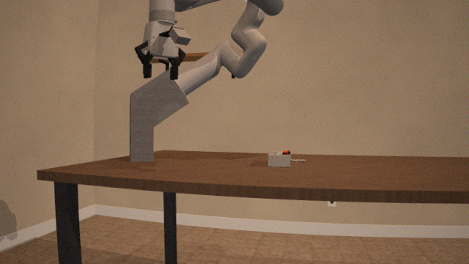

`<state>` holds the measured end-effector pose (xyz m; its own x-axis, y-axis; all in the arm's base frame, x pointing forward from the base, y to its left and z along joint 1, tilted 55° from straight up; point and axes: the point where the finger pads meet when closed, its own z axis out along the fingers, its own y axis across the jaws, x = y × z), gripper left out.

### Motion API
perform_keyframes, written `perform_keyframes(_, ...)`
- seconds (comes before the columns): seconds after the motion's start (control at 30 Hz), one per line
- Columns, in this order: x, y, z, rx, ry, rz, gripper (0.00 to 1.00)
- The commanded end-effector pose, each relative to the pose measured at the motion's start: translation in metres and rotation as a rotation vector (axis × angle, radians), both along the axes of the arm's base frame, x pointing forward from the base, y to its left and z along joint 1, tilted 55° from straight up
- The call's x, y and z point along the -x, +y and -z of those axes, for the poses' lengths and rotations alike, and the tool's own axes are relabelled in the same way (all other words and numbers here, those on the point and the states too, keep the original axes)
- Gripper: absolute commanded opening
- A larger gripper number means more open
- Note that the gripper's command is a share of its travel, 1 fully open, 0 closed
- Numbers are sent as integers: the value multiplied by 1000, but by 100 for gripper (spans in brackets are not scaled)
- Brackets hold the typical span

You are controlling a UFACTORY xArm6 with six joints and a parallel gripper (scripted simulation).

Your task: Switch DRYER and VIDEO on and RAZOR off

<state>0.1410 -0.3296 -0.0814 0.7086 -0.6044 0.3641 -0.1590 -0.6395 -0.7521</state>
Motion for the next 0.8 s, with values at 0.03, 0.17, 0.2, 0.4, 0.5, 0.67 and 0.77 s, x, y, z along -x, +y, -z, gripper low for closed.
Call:
perform_keyframes(0.03, -24, 3, -21, 200, -48, -242, 100)
perform_keyframes(0.17, -40, 7, -34, 314, -88, -399, 100)
perform_keyframes(0.2, -49, 10, -41, 336, -101, -437, 100)
perform_keyframes(0.4, -68, 17, -57, 508, -175, -685, 100)
perform_keyframes(0.5, -89, 27, -75, 584, -225, -820, 100)
perform_keyframes(0.67, -101, 33, -84, 666, -274, -953, 100)
perform_keyframes(0.77, -112, 40, -94, 786, -349, -1144, 100)
